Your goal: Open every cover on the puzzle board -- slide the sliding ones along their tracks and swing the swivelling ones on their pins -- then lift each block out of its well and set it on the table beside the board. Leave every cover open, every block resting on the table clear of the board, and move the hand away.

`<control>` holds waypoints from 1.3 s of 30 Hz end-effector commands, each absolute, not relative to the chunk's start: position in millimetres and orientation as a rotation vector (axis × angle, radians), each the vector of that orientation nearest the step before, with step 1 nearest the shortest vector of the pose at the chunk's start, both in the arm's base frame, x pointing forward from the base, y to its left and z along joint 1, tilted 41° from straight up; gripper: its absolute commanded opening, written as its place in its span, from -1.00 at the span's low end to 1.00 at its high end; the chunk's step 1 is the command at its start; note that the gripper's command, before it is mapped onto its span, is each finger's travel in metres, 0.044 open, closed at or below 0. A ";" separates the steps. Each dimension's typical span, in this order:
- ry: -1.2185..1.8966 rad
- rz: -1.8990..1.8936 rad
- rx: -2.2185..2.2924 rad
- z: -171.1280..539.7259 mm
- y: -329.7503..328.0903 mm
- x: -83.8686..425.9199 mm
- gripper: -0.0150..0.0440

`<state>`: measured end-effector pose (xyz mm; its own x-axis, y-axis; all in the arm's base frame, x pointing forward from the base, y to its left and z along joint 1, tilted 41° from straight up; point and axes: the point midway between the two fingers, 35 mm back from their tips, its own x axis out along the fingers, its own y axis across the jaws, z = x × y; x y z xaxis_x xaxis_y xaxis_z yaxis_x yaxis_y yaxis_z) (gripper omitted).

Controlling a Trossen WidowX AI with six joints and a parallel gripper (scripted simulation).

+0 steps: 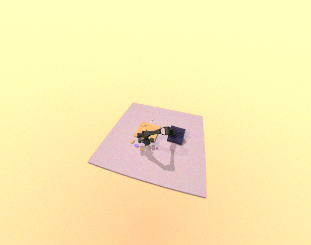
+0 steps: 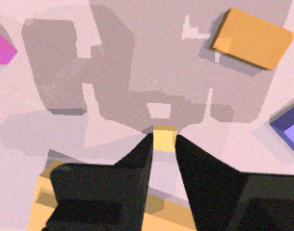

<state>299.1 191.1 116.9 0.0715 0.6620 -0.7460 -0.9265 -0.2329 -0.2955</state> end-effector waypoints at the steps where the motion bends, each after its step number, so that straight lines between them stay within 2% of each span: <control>1: 0.365 1.538 -0.976 116.9 191.1 299.1 -0.13; 14: 0.365 1.537 -0.976 118.3 189.7 299.3 1.00; 39: 0.373 1.534 -0.977 172.6 140.1 293.7 1.00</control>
